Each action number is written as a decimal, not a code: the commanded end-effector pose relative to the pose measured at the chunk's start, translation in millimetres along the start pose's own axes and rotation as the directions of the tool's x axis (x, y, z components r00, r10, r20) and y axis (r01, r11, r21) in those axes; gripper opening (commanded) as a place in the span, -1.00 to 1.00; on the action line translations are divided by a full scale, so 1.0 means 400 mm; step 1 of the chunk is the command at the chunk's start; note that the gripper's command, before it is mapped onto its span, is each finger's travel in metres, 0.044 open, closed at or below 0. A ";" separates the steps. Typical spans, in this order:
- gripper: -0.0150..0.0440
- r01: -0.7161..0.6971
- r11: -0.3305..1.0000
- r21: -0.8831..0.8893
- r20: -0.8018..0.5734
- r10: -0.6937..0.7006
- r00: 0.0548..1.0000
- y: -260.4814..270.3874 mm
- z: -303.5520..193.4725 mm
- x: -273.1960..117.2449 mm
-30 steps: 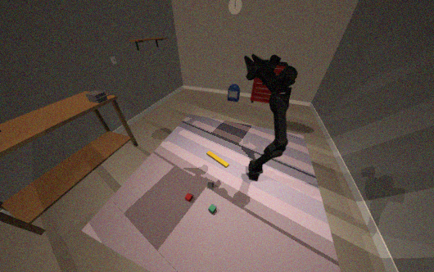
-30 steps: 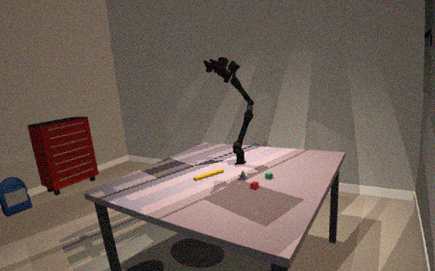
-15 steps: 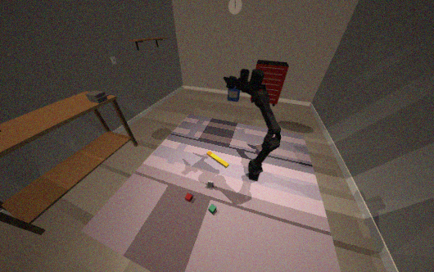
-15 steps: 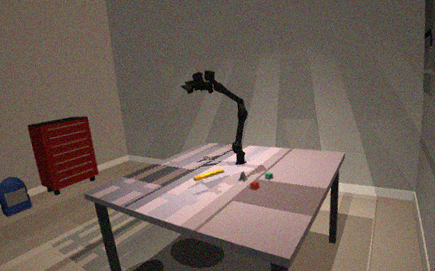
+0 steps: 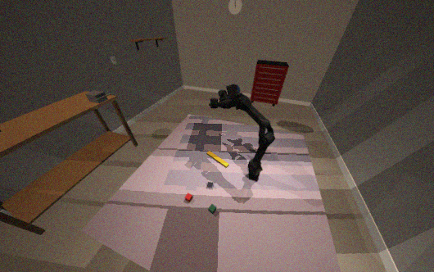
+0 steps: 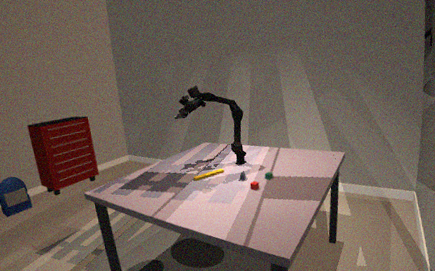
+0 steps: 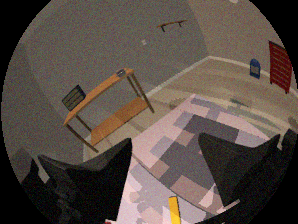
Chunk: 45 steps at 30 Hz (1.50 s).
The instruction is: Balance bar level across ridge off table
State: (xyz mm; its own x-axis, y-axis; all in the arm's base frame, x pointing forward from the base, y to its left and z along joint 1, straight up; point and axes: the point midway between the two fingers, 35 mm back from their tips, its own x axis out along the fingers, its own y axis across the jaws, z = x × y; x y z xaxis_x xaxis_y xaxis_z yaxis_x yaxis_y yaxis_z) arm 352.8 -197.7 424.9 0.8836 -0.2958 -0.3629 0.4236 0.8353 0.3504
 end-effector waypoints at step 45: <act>0.58 0.079 0.936 -0.342 -0.855 -0.345 0.389 -0.100 -0.913 0.183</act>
State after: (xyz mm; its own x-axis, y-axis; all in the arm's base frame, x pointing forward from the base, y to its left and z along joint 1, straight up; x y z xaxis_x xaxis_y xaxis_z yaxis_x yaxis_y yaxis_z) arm 328.1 -82.8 72.7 0.0289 -0.0023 -0.9996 0.4043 0.9146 0.0096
